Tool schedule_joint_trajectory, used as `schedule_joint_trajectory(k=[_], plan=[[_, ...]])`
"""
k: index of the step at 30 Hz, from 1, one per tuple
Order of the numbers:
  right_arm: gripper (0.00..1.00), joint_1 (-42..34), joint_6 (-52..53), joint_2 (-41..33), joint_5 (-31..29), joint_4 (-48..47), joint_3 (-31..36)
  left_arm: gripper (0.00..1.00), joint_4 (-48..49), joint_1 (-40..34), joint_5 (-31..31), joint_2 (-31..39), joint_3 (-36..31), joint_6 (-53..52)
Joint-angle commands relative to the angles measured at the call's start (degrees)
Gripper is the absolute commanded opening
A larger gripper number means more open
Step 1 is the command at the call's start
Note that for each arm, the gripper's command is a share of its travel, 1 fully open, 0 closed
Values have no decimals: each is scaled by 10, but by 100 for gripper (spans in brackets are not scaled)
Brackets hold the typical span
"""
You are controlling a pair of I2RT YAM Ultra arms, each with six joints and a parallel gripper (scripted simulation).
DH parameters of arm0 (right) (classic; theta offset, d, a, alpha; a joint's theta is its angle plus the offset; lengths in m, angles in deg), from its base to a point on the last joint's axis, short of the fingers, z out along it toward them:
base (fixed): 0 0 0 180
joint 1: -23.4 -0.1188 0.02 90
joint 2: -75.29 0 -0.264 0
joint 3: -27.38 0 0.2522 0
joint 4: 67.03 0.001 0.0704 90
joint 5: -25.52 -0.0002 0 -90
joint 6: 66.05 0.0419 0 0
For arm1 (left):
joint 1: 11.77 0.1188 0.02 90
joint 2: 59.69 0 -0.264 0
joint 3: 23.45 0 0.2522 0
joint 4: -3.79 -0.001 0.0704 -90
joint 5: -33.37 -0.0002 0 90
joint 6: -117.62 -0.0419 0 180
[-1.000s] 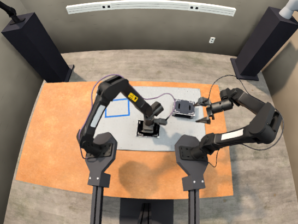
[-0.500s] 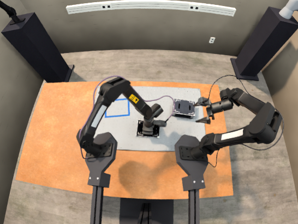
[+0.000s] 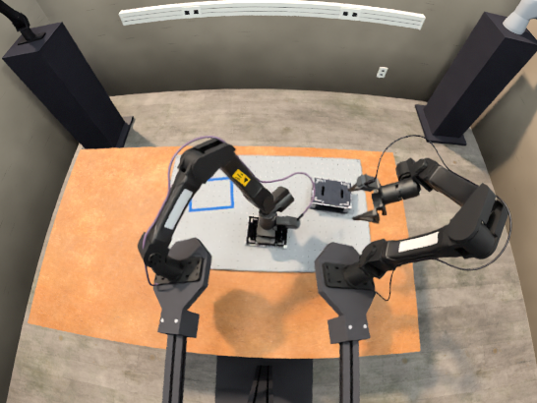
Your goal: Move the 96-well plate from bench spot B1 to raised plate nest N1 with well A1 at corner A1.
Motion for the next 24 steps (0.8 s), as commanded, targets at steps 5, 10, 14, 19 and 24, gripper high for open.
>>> schedule_joint_trajectory(k=[5,10,14,19,24], plan=[[100,-1,-5,-16,19,16,-14,100,-21,-11,-8,31,-18,2],[100,-1,-5,-16,19,16,-14,100,-35,-19,-11,46,-24,12],[100,-1,-5,-16,19,16,-14,100,-43,-33,-14,62,-39,27],[100,-1,-5,-16,19,16,-14,100,-88,-59,-22,109,-52,55],[100,-1,-5,-16,19,16,-14,100,-156,-92,-32,172,-25,89]])
